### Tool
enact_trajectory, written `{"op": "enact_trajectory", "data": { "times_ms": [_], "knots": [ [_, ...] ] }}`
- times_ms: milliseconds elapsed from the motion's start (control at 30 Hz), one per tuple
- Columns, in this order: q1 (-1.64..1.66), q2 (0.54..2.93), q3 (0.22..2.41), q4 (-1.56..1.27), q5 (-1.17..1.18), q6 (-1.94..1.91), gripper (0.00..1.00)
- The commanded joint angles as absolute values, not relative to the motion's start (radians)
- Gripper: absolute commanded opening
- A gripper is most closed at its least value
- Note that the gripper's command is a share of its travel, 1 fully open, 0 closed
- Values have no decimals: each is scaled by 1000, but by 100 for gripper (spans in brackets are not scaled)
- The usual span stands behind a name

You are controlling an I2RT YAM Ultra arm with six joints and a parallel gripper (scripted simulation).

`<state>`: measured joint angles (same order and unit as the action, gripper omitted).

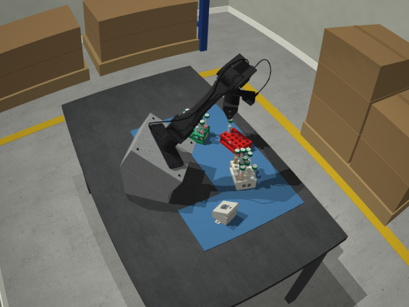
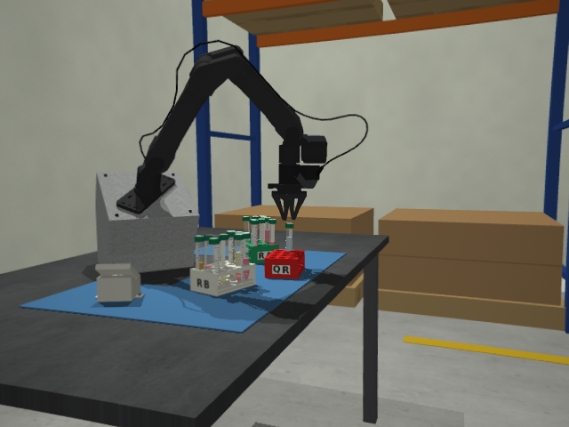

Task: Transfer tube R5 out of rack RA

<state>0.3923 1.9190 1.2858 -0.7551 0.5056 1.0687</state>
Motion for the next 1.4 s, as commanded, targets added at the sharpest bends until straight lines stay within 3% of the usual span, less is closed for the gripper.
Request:
{"op": "enact_trajectory", "data": {
  "times_ms": [0,1367],
  "knots": [
    [394,1892,1268,-730,512,1054,30],
    [376,1941,1240,-670,505,1031,30]
  ]
}}
